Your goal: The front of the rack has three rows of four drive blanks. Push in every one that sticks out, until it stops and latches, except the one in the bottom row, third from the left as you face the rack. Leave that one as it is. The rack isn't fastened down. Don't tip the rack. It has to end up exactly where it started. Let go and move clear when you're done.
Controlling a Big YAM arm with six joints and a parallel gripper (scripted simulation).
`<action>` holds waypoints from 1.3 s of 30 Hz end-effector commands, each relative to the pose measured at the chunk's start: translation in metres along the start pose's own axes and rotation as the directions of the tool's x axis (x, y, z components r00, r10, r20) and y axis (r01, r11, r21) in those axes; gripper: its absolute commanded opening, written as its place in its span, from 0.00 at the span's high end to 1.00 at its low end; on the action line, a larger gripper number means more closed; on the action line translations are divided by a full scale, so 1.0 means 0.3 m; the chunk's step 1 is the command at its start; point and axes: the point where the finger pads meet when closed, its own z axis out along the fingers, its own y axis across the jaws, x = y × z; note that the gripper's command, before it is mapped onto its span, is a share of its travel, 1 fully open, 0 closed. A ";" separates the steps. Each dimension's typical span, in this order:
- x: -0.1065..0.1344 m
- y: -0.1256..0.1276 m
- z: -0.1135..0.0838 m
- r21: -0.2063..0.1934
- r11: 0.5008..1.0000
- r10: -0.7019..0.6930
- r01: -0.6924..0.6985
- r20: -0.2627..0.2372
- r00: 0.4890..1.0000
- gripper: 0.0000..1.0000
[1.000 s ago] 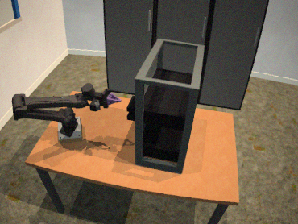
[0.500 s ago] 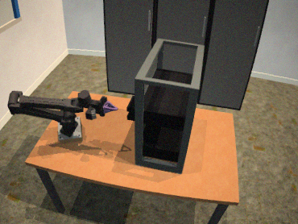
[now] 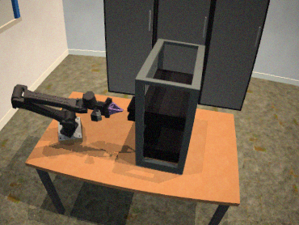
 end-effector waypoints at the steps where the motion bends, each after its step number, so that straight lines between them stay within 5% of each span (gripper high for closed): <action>1: -0.043 0.108 0.117 -0.064 0.998 0.033 -0.030 0.039 0.999 1.00; 6: -0.043 0.105 0.163 -0.063 0.998 0.028 -0.025 0.039 0.999 1.00; 8: -0.009 0.050 0.136 -0.036 0.999 0.019 -0.018 0.015 1.000 1.00; 27: -0.017 0.074 0.123 -0.053 0.998 0.023 -0.022 0.020 1.000 1.00; 39: -0.008 0.057 0.130 -0.027 1.000 0.014 -0.014 0.013 1.000 1.00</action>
